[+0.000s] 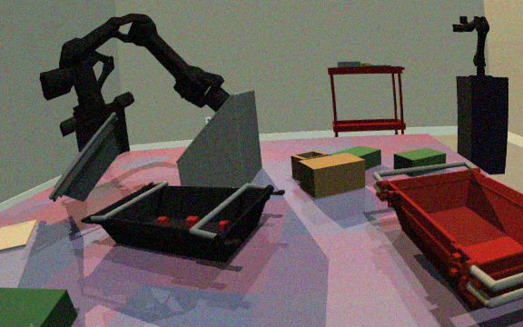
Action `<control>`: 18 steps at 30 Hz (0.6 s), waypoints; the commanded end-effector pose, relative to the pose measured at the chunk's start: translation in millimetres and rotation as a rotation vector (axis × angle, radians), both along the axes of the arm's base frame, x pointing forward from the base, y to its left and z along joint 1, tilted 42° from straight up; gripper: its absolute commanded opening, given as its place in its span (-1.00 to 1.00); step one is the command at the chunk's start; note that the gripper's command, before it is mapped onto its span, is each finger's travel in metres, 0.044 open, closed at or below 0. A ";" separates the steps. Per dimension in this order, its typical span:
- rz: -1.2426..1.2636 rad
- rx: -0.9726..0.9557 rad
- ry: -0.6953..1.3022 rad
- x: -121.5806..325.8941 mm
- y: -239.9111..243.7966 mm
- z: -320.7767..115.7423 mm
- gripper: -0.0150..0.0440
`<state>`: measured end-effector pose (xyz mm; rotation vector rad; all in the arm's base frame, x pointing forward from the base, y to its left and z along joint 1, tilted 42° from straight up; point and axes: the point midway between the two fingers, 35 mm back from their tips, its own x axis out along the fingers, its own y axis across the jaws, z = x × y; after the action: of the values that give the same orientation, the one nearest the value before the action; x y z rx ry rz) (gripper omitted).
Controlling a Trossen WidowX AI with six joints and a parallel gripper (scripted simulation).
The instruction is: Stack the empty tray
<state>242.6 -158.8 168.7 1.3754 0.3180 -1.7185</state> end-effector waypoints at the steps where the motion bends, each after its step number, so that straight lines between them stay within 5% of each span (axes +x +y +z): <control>1: 0.034 -0.012 0.001 13.7 11.3 0.2 -0.49; 18: 0.151 -0.036 0.097 50.9 58.0 -31.1 -0.49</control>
<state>283.5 -113.0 136.4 1.2295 0.4323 -1.6925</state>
